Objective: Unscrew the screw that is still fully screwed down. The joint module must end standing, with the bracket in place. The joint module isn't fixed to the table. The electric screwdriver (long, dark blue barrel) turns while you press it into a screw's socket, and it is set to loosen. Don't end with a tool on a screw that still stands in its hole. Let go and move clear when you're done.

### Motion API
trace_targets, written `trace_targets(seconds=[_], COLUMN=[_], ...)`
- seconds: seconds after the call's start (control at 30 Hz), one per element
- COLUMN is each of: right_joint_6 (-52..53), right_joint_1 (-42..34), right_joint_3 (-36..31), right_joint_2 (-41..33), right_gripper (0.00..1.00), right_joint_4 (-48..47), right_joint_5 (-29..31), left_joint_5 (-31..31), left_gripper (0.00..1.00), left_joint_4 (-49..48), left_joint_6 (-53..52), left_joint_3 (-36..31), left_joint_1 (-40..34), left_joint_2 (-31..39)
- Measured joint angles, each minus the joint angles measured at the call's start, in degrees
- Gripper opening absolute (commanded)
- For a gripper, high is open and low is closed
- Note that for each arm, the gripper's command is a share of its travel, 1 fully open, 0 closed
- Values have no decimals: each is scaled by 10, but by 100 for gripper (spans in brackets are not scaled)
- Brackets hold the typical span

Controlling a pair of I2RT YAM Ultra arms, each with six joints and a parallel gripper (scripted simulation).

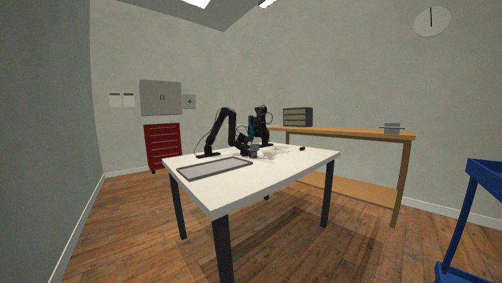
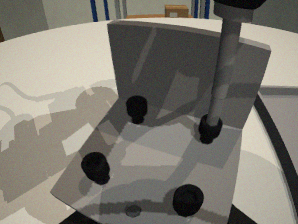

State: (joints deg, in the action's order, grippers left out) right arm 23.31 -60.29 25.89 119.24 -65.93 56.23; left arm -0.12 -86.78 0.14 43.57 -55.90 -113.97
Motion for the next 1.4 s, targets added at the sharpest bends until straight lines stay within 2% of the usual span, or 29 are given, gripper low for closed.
trace_targets(seconds=[1.4], right_joint_6=[0], right_joint_1=[0], right_joint_3=[0], right_joint_2=[0], right_gripper=[59], right_joint_4=[0], right_joint_5=[0], left_joint_5=[0], left_gripper=[42], left_joint_4=[27], left_joint_6=[0], left_joint_3=[0], left_joint_1=[0], left_joint_2=[14])
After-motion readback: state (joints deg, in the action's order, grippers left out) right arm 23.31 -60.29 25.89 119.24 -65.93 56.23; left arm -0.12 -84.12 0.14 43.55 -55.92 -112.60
